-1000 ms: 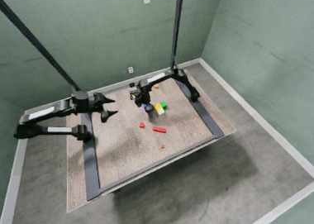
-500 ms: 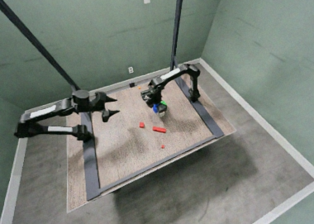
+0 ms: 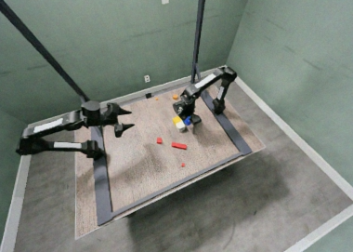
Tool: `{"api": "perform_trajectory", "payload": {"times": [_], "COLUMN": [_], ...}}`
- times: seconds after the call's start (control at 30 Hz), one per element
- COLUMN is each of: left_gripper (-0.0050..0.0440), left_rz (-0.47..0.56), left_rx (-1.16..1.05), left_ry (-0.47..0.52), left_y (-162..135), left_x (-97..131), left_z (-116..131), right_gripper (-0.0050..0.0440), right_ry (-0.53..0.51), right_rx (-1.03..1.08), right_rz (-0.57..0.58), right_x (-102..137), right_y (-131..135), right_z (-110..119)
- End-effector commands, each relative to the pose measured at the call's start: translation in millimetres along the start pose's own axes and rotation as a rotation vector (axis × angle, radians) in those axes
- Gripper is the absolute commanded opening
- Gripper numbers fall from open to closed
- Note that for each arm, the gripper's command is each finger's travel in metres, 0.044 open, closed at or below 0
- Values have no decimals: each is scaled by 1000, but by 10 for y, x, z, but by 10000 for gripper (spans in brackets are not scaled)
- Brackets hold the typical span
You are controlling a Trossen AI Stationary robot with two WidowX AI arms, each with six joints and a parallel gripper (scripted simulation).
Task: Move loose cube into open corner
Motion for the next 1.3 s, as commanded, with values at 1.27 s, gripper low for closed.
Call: {"api": "perform_trajectory", "payload": {"times": [1.27], "left_gripper": [331], "left_rz": [12], "left_rx": [-6], "left_ry": [-45], "left_y": [-38], "left_x": [-637], "left_z": [-13], "right_gripper": [400], "right_ry": [-26], "right_rx": [-5], "right_rz": [12], "right_x": [46], "right_y": [-28], "right_z": [-78]}}
Point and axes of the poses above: on each arm, the point midway between the two fingers, 35 mm back from their tips, its own x axis back along the fingers, its own y axis across the jaws, z = x × y, the point moved 2 cm from there along x, back along the fingers, and after that the axes turned 11 degrees about x, right-handed, at the moved point
